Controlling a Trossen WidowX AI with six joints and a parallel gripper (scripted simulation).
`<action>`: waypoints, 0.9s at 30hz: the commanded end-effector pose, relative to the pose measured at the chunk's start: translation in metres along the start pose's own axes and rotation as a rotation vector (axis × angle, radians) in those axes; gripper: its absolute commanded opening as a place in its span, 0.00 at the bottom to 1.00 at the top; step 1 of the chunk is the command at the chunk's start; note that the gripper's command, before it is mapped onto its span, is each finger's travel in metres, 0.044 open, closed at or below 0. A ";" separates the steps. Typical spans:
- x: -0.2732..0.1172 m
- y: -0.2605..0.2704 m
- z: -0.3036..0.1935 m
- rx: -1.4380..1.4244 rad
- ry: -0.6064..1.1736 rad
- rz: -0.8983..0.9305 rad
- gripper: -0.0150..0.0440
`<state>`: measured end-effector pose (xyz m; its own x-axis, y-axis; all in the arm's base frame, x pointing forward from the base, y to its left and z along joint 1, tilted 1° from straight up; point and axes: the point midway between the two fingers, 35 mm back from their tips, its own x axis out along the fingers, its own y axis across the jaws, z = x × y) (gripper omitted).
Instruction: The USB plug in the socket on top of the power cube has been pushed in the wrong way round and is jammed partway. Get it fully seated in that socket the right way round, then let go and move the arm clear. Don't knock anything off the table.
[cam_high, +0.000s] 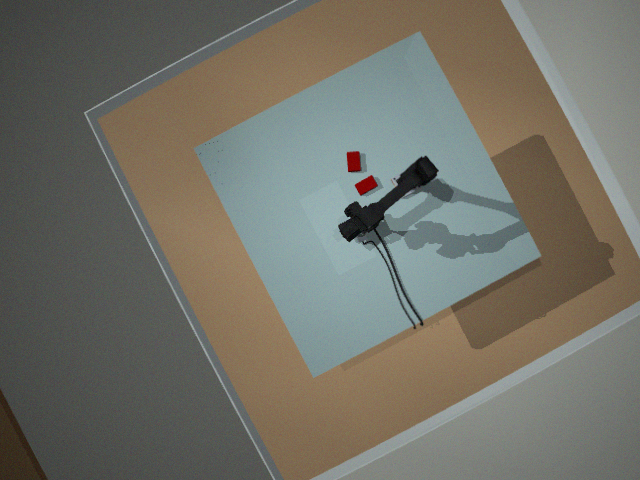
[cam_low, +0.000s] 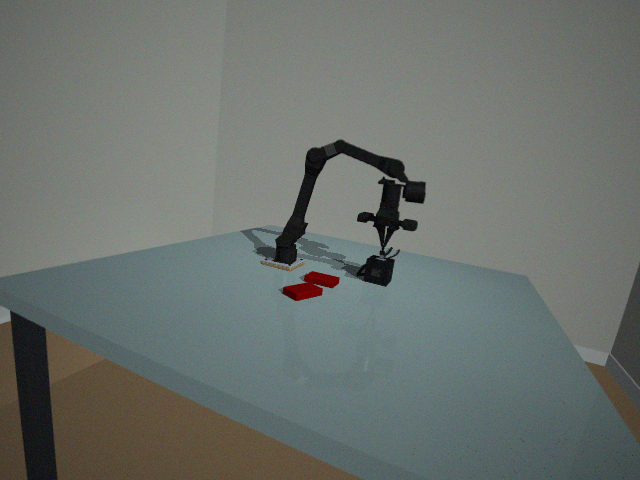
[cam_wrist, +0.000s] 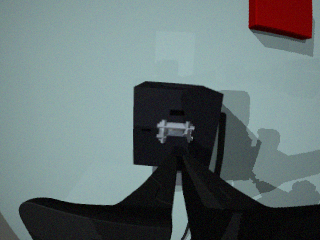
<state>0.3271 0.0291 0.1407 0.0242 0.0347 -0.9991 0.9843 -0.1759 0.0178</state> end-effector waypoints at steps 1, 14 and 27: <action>0.002 0.000 0.000 -0.004 0.004 -0.002 0.25; 0.003 0.000 0.000 -0.004 0.004 -0.002 0.25; 0.005 0.000 0.000 -0.004 0.004 -0.002 0.25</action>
<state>0.3272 0.0291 0.1374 0.0242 0.0347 -0.9991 0.9843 -0.1759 0.0178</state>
